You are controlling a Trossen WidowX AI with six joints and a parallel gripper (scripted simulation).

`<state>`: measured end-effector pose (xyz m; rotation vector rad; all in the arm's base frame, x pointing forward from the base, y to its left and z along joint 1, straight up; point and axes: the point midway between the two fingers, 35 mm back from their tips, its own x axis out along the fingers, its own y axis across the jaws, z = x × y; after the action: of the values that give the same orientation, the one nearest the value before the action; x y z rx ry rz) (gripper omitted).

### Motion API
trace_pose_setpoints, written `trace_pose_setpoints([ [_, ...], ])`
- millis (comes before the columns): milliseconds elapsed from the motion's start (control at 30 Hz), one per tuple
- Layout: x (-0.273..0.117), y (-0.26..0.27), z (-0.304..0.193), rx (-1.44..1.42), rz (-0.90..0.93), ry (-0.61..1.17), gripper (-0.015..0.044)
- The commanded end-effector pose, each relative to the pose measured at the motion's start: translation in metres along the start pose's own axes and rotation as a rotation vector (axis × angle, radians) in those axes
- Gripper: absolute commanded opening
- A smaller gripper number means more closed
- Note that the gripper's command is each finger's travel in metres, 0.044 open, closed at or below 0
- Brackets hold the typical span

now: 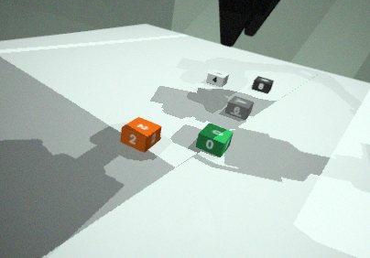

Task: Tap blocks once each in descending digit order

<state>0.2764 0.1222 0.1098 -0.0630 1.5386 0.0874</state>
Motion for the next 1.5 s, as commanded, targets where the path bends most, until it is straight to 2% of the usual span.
trace_pose_setpoints([
  [0,0.001,0.003,0.0,0.011,-0.002,0.004,0.04],
  [467,0.001,0.003,0.001,0.011,-0.002,0.004,0.04],
  [800,-0.001,0.053,0.067,0.011,0.003,-0.002,0.04],
  [1467,-0.001,0.054,0.068,0.011,0.003,-0.002,0.04],
])
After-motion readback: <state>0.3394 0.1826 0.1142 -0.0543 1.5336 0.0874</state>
